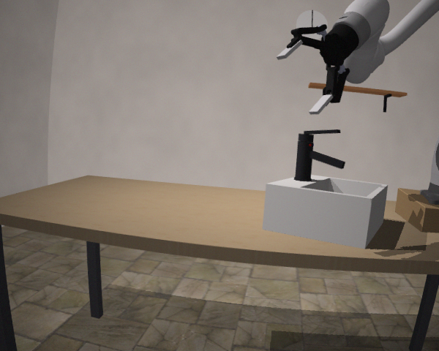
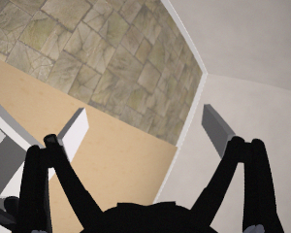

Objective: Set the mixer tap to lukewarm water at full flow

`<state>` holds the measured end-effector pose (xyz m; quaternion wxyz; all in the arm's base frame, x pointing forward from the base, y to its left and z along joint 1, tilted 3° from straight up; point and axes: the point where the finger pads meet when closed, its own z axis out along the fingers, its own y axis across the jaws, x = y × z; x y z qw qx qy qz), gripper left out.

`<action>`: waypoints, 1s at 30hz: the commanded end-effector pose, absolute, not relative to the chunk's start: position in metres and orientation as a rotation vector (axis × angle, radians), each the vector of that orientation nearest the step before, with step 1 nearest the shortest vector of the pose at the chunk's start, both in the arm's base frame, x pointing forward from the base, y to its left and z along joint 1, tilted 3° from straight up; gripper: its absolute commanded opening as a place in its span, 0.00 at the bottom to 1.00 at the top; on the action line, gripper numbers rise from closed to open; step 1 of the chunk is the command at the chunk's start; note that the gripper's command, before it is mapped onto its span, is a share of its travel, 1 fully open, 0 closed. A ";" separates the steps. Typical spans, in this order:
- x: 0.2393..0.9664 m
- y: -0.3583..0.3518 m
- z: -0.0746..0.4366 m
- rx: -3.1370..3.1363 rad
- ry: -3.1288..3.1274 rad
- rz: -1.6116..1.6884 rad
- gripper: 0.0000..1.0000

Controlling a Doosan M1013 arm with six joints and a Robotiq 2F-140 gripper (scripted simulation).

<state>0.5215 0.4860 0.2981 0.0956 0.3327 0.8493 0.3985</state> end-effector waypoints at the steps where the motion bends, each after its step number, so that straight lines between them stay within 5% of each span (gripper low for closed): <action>1: 0.515 0.468 0.294 0.884 2.632 1.056 1.00; 24: 0.456 0.200 0.290 0.419 3.144 0.105 1.00; 30: 0.452 0.187 0.293 0.414 3.158 0.062 1.00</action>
